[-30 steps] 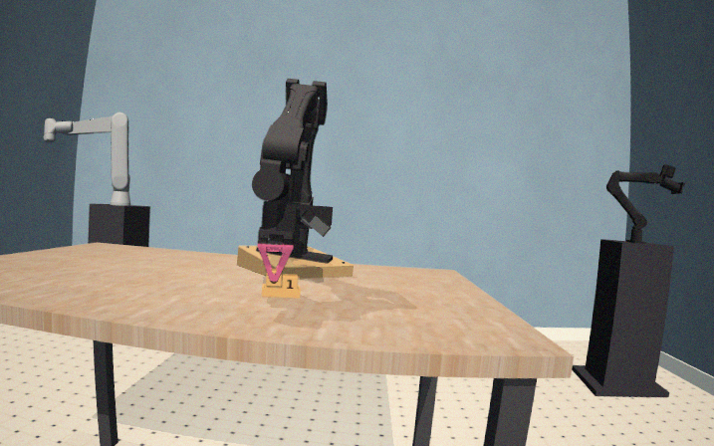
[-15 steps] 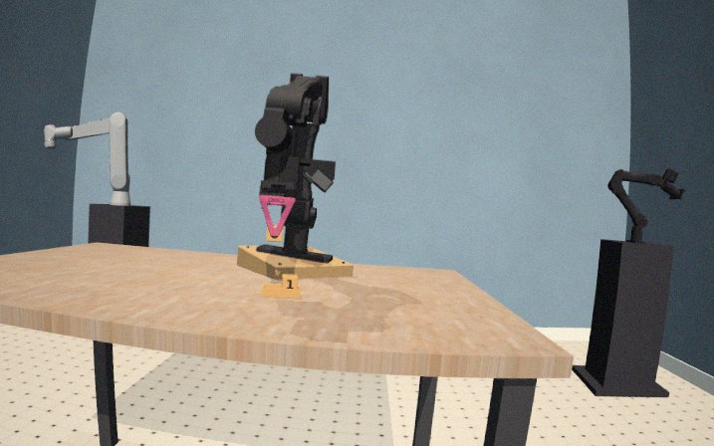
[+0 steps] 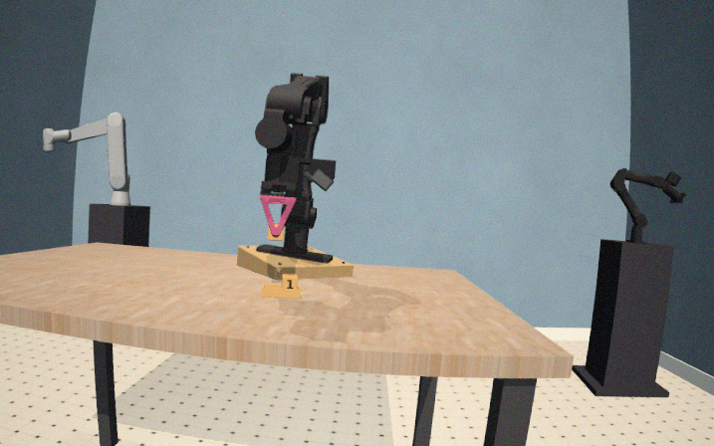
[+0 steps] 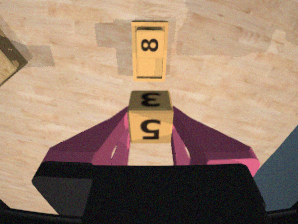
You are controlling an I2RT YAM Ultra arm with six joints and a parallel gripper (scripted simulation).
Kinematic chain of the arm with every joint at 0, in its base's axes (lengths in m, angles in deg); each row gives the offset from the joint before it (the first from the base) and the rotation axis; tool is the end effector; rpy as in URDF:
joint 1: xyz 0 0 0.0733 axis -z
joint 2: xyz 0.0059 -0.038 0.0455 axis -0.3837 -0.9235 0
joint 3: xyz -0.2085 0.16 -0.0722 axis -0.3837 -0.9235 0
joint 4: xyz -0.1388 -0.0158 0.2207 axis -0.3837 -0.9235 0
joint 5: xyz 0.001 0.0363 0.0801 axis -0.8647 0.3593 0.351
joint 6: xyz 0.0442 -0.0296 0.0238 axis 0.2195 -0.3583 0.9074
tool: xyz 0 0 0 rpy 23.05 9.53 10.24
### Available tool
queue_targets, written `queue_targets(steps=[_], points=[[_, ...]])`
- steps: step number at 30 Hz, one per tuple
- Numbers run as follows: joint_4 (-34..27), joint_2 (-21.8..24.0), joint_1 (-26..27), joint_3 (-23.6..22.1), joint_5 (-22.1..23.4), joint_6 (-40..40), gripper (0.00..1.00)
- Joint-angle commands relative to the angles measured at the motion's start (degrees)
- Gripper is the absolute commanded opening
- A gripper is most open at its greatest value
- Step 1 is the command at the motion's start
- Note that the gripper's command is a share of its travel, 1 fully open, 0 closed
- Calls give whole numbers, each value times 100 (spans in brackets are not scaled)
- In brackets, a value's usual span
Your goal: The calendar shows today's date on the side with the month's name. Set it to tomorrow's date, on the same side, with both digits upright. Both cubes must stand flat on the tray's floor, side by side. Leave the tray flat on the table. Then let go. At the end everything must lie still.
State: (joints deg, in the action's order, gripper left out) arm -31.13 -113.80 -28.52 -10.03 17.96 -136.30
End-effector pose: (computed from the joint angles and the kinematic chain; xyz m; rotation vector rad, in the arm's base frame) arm 0.3143 0.0365 0.2469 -2.4754 1.7674 -0.0243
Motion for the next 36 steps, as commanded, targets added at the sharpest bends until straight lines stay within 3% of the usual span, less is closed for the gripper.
queue_targets(steps=[1,6,11,13,16,27,30,36], points=[[-88,147,83,120,53,118,26],[-88,-23,150,162,58,596,26],[-92,-122,291,204,77,1596,26],[-92,-122,291,204,77,1596,26],[-43,-170,361,254,71,2415,26],[-37,-268,597,334,85,4357,26],[-36,-270,601,335,86,4395,26],[-25,-338,764,390,96,5733,26]])
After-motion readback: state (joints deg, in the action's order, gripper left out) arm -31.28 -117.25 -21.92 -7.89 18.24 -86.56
